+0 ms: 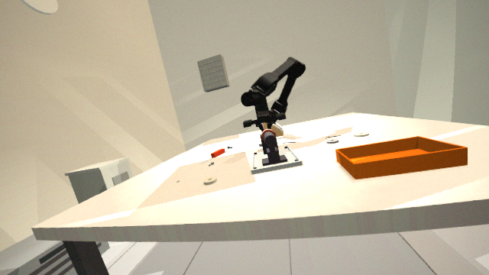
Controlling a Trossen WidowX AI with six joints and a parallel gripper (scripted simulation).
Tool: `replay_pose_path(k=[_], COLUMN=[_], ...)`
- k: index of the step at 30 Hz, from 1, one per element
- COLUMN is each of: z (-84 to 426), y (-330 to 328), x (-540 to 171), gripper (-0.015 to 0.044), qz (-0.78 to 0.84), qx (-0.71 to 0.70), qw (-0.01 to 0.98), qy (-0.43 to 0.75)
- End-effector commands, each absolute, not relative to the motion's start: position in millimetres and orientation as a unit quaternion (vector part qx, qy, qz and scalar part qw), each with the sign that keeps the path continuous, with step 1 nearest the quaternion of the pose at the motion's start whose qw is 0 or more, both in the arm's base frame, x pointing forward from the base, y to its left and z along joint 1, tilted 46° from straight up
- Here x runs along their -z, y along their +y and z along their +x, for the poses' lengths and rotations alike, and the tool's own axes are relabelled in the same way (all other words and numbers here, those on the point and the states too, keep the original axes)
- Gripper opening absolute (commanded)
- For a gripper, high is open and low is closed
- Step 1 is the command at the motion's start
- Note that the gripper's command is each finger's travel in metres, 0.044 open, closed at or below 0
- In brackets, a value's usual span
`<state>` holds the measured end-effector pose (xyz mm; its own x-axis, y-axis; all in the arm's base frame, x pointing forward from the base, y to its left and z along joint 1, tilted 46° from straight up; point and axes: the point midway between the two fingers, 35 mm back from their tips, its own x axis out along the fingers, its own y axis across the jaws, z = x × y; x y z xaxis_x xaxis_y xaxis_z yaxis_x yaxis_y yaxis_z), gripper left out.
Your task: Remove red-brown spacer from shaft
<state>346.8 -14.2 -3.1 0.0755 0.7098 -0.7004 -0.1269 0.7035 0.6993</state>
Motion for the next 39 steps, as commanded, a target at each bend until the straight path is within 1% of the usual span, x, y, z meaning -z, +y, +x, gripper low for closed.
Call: replay_pose_path(k=[1, 39], z=[344.2, 340.1], y=[-14.0, -14.1], x=[3.8, 4.4], gripper=[0.0000, 0.0000], qz=[0.237, 0.237], qx=[-0.302, -0.302], qw=[0.692, 0.692], qy=[0.611, 0.611])
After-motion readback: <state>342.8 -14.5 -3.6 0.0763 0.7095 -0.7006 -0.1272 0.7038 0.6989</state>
